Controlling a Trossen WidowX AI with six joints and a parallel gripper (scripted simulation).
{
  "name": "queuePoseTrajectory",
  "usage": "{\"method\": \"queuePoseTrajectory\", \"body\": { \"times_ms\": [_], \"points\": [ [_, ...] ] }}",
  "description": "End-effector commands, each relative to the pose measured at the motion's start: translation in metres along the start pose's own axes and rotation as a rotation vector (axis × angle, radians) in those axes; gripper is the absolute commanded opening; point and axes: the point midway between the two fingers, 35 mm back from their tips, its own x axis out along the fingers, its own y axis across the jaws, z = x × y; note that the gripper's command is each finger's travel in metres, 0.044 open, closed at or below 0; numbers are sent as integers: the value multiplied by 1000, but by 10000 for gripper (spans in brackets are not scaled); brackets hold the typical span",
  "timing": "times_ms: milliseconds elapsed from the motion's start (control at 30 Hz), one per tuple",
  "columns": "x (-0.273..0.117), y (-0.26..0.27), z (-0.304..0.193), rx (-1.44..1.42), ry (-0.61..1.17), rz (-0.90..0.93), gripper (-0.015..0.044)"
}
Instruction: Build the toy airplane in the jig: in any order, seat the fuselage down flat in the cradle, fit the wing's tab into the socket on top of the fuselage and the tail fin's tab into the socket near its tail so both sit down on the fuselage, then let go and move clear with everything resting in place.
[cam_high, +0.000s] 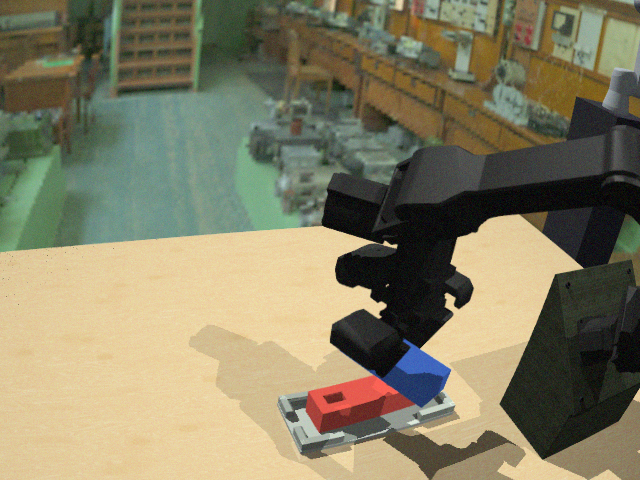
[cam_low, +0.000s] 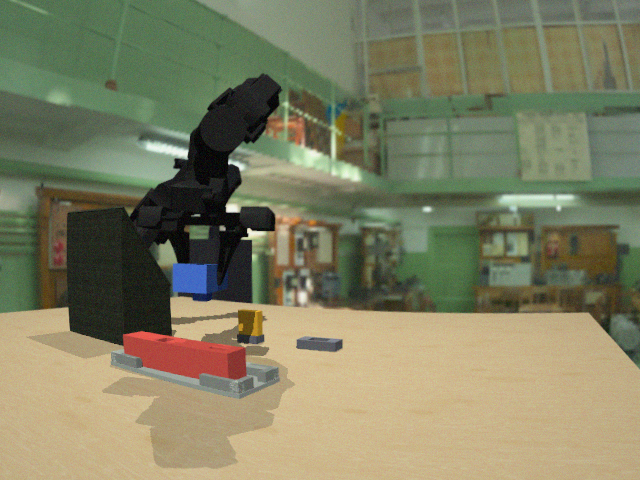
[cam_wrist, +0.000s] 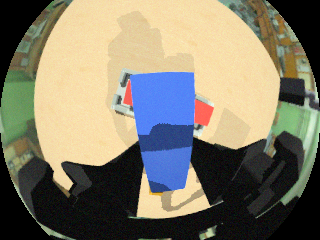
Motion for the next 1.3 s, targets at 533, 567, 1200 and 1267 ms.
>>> {"method": "queuePoseTrajectory", "body": {
  "times_ms": [533, 567, 1200, 1267],
  "points": [
    [20, -53, 21, 354, 27, 15, 26],
    [19, -52, 21, 354, 27, 15, 53],
    [20, -53, 21, 354, 27, 15, 196],
    [20, -53, 21, 354, 27, 15, 196]
  ]
}}
